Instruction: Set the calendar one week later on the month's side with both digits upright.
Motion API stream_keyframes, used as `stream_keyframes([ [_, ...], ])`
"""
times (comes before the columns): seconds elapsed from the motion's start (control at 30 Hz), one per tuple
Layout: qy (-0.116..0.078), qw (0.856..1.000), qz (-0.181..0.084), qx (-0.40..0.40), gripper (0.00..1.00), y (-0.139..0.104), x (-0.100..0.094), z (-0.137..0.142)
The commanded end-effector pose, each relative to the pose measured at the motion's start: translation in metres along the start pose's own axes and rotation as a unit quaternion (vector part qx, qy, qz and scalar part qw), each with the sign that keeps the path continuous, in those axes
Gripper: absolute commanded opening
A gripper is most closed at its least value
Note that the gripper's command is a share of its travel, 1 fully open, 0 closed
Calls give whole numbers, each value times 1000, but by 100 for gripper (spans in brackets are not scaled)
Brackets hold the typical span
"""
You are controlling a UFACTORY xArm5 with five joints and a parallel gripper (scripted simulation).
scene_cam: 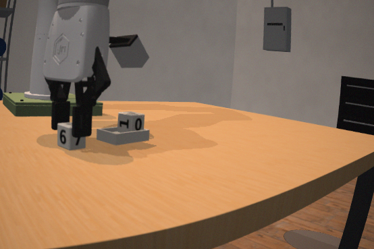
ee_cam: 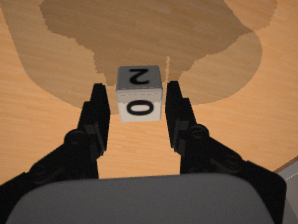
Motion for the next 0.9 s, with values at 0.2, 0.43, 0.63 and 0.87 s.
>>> stream_keyframes([
  [0.2, -2, 1000, -1, 0, 49, -1, 8, 1],
  [0.43, -2, 1000, -1, 0, 49, -1, 8, 1],
  [0.63, -2, 1000, -1, 0, 49, -1, 8, 1],
  [0.87, -2, 1000, -1, 0, 49, -1, 8, 1],
])
Point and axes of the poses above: the point where the finger pads meet when closed, its own x axis out along the fingers, its own z axis across the jaws, y = z × x, the point moved 6 cm from there along -x, back along the fingers, and after that the axes turned 6 degrees about -x, right-handed, at the moved point
